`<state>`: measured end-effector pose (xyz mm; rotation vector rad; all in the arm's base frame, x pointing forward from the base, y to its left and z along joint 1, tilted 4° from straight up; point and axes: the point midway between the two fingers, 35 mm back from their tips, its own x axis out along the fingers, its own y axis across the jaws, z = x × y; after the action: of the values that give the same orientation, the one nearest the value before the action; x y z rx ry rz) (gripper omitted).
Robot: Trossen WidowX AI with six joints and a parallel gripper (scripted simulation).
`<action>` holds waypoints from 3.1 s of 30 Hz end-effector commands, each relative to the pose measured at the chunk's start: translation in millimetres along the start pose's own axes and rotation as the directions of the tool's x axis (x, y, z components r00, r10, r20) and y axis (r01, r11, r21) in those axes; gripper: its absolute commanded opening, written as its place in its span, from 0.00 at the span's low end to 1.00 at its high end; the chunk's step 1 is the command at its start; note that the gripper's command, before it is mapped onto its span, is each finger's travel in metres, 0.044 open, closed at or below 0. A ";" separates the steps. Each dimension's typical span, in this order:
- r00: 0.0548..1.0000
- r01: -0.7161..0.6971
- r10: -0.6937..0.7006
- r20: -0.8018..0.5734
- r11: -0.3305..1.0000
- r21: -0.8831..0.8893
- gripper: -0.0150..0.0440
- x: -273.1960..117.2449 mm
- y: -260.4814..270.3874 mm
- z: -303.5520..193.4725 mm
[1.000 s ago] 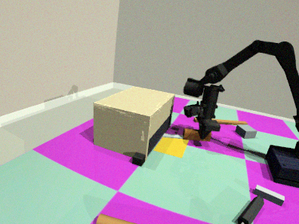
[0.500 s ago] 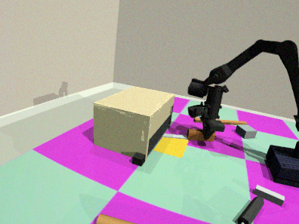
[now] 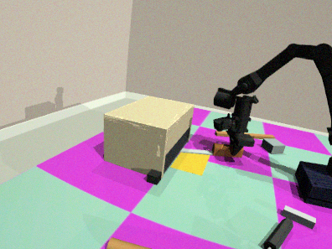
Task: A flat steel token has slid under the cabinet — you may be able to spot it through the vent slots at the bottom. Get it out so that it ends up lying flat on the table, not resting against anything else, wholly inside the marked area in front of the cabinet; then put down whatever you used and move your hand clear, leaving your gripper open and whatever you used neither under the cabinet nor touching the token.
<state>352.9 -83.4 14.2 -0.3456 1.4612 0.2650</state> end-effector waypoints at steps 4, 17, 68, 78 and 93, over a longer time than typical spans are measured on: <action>1.000 -0.001 0.001 -0.002 1.000 -0.004 0.25 1.0 -0.4 -11.0; 1.000 -0.001 0.001 -0.003 1.000 -0.004 0.25 1.2 -0.9 -27.9; 1.000 -0.001 0.001 -0.009 1.000 -0.004 0.25 1.8 -4.3 -106.0; 1.000 0.000 0.000 -0.008 1.000 0.001 0.25 0.7 -6.2 -109.0; 1.000 0.001 -0.001 -0.010 1.000 -0.006 0.25 -2.5 -19.7 -117.9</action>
<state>251.6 -140.9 6.8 -0.3475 1.4719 0.2713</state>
